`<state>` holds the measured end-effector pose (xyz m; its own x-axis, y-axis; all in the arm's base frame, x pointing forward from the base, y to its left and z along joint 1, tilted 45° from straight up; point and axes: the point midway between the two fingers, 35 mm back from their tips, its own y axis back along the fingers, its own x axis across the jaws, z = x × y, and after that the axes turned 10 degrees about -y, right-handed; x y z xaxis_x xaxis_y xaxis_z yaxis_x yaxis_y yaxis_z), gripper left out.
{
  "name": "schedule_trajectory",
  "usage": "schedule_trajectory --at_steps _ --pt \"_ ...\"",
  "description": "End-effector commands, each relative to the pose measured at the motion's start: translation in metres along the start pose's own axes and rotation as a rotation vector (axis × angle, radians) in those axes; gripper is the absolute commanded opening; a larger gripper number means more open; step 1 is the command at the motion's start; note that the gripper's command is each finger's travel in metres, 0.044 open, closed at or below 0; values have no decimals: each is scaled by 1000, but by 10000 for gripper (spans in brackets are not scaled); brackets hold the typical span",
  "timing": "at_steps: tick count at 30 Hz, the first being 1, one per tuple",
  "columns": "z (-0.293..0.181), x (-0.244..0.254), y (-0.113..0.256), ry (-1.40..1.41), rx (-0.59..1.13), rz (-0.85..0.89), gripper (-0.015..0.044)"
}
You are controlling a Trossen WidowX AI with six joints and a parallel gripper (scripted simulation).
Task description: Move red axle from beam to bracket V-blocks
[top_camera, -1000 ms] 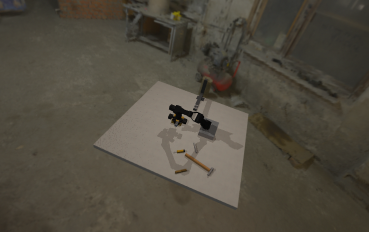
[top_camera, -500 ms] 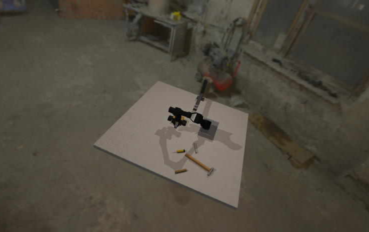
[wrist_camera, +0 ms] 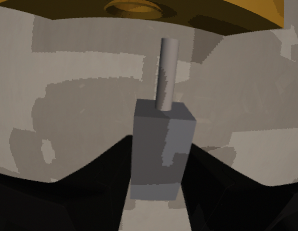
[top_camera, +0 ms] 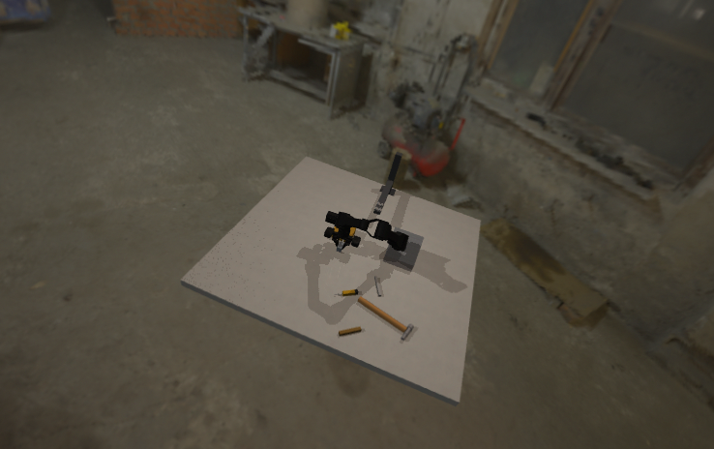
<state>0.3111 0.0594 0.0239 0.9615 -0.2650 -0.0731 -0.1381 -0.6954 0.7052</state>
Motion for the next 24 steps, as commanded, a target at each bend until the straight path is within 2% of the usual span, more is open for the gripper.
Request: schedule_trajectory --at_steps 1,3,15,20,24 --pt "0 -1 -6 -7 5 0 0" --pt "0 -1 -7 -7 5 0 0" --pt "0 -1 -4 0 1 -1 315" --pt "0 -1 8 -7 4 0 440" --pt "0 -1 14 -7 4 0 440"
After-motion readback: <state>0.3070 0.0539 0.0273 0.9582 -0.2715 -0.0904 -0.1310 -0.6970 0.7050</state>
